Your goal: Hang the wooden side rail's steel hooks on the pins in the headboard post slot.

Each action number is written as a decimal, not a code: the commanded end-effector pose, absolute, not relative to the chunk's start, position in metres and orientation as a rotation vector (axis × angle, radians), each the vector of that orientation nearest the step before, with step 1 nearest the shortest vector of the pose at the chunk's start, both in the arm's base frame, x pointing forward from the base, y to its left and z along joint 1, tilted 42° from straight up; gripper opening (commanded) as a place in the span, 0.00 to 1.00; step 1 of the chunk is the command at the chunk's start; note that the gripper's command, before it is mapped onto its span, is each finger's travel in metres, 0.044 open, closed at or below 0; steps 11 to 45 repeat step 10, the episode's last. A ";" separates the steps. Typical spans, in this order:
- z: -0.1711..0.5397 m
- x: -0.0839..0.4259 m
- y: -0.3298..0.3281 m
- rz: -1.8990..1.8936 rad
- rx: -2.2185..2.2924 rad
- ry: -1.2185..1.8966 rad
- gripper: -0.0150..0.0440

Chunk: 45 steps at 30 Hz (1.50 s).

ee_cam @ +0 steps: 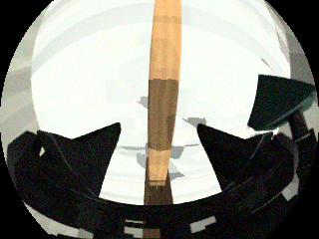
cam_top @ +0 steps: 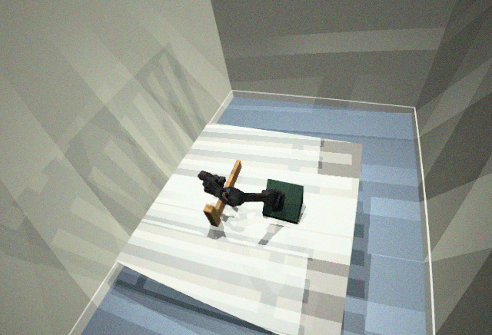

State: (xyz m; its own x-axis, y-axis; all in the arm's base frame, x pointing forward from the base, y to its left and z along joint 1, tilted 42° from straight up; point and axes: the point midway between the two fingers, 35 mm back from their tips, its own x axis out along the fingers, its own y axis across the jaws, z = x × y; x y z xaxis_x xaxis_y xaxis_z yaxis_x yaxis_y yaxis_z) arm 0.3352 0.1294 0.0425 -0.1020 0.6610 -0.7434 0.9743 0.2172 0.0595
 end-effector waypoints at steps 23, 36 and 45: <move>0.042 0.335 0.129 -0.610 1.513 1.839 1.00; 0.042 0.335 0.129 -0.610 1.513 1.839 1.00; 0.042 0.335 0.129 -0.610 1.513 1.839 1.00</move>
